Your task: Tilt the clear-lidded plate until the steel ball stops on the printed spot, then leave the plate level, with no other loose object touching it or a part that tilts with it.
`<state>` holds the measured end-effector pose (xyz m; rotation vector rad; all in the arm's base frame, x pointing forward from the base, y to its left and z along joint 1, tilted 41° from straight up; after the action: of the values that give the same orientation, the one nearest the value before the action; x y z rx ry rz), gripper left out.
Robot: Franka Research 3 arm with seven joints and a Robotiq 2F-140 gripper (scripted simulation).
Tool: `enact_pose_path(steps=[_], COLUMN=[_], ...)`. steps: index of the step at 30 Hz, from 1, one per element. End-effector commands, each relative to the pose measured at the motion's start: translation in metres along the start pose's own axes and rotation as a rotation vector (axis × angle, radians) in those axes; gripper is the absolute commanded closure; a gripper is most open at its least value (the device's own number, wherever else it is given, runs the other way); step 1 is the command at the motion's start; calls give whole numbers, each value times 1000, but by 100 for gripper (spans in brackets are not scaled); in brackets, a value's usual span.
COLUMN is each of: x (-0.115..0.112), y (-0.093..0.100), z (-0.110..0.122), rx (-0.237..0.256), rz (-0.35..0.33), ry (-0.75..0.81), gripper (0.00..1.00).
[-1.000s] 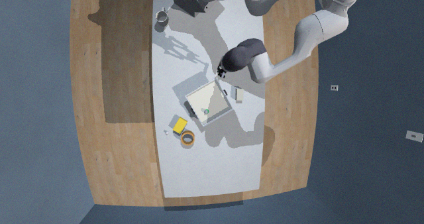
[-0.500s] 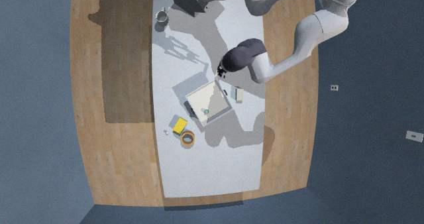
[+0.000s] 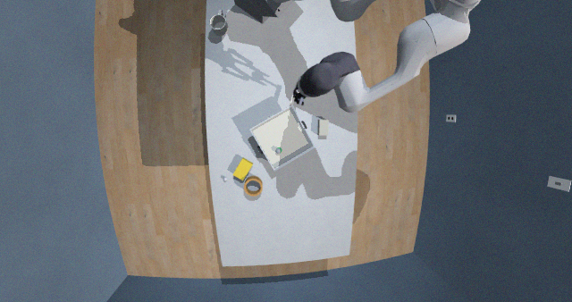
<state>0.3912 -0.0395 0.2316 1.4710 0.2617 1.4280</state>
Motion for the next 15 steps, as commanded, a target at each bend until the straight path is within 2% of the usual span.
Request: enact_pose_path(steps=[1, 15], x=[5, -5], y=[-1, 3], z=[1, 3], rx=[-1, -1], rz=[8, 8], ry=[0, 0], gripper=[100, 100])
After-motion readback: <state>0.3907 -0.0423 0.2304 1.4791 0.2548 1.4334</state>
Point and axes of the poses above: the point where the finger pads meet when closed, its own y axis back along the fingers, its own z axis across the jaws, x = y × z, the point moved 10 cm from there along y, back along the fingers, and after that the axes turned 2 degrees about -y, right-handed, at the moved point
